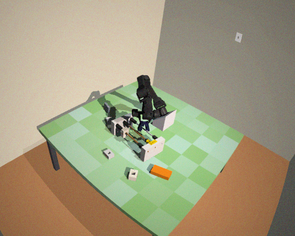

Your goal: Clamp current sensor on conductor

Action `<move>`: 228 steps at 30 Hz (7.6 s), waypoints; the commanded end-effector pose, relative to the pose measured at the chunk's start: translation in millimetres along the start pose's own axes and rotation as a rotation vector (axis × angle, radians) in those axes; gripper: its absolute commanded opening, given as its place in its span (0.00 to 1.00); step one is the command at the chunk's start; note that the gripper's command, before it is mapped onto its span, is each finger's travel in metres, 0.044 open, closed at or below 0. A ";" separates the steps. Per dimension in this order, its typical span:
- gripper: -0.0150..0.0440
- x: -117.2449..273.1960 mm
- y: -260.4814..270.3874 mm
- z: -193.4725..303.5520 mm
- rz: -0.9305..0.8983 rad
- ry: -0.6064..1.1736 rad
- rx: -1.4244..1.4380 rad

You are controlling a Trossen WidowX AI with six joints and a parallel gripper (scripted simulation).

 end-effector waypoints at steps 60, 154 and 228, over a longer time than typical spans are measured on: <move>0.25 -58.3 -7.7 -39.5 0.002 -0.002 0.642; 1.00 -134.2 -8.3 -36.8 0.023 -0.007 0.648; 0.25 -130.4 -8.5 -37.3 0.021 -0.011 0.641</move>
Point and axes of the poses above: the point midway between the two fingers, 35 mm back from their tips, its own x axis back along the fingers, its own y axis across the jaws, z = x × y, the point moved 8 cm from there along x, back along the fingers, and after that the axes turned 10 degrees about -x, right-handed, at the moved point
